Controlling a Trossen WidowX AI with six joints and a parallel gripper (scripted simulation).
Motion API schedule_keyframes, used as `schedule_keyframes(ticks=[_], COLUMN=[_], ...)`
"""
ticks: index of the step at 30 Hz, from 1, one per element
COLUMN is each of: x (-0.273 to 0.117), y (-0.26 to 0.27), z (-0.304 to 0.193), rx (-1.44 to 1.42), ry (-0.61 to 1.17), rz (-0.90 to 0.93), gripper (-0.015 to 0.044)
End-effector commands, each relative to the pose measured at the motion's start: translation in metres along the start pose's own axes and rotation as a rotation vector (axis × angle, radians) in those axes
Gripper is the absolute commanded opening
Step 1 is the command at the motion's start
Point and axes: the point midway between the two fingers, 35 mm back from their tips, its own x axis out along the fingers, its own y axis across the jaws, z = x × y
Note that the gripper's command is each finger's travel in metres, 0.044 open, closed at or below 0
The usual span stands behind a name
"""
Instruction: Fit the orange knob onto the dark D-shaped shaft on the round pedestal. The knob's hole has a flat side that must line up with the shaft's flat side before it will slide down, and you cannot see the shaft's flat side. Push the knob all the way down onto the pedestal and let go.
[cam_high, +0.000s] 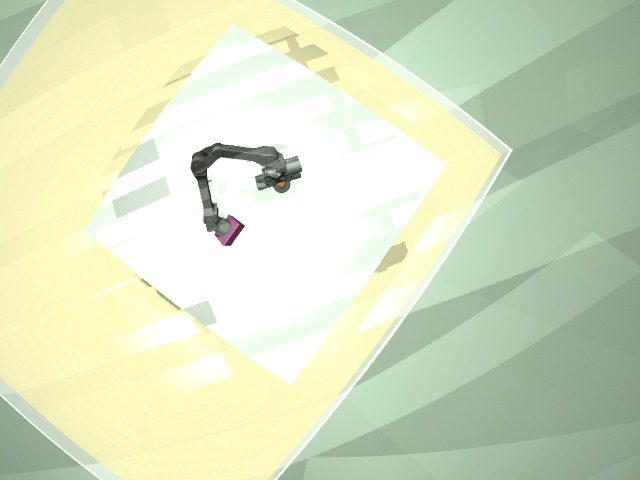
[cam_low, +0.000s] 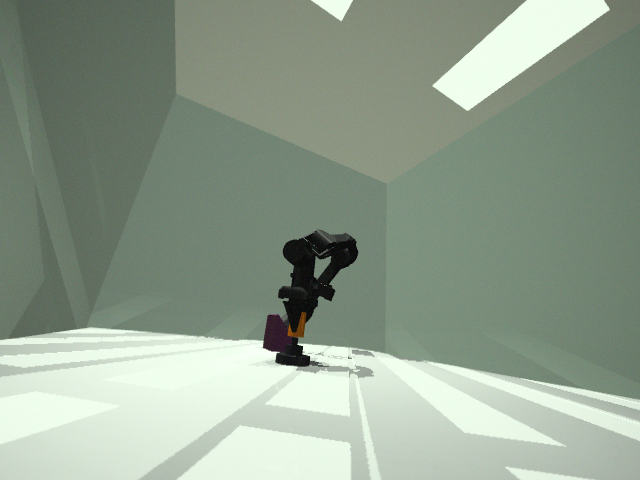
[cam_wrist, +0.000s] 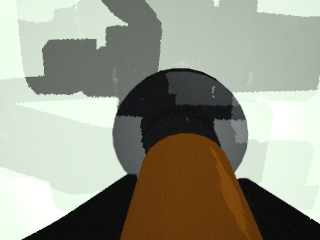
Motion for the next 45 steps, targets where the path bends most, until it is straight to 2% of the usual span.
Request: schedule_keyframes(ticks=[1,45], x=[-0.0006,0.006], y=[-0.0001,0.0036], z=[0.0007,-0.0011], rx=[-0.006,-0.015], ry=[0.0,0.0], rz=[-0.004,-0.003], gripper=[0.0,0.0])
